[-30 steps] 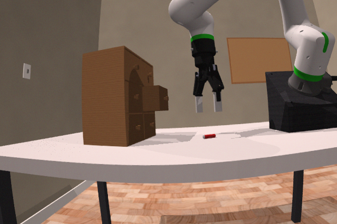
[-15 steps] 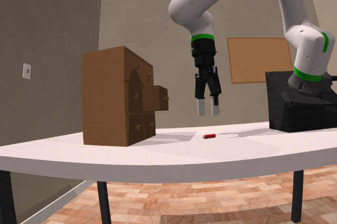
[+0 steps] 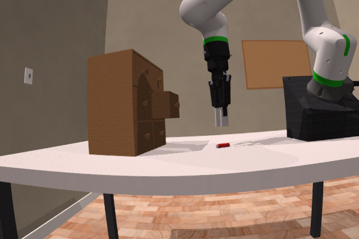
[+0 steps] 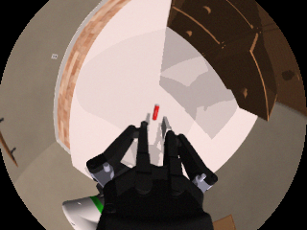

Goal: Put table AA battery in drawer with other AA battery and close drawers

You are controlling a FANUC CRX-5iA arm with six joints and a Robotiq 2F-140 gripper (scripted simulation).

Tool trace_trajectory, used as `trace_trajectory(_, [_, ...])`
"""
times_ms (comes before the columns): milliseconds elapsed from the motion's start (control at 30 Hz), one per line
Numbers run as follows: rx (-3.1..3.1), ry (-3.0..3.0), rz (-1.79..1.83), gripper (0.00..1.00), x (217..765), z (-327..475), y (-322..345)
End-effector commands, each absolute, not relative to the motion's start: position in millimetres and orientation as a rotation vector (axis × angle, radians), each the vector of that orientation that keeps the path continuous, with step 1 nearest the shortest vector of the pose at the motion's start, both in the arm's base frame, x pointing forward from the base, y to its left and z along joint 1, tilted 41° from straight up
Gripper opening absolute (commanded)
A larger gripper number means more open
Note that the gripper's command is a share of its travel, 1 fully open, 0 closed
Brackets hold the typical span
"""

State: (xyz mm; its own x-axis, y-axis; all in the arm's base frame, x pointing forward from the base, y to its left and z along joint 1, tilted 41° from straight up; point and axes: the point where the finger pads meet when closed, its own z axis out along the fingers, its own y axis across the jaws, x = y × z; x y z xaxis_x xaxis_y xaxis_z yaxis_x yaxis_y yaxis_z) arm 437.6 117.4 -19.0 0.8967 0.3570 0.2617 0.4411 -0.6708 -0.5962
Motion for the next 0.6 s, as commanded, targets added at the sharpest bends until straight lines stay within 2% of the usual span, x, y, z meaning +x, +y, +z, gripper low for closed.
trace_trajectory(0, [-2.372, -0.569, -0.16, 0.17, 438, -19, 117])
trace_trajectory(567, [-2.372, -0.569, -0.16, 0.17, 437, -39, 134])
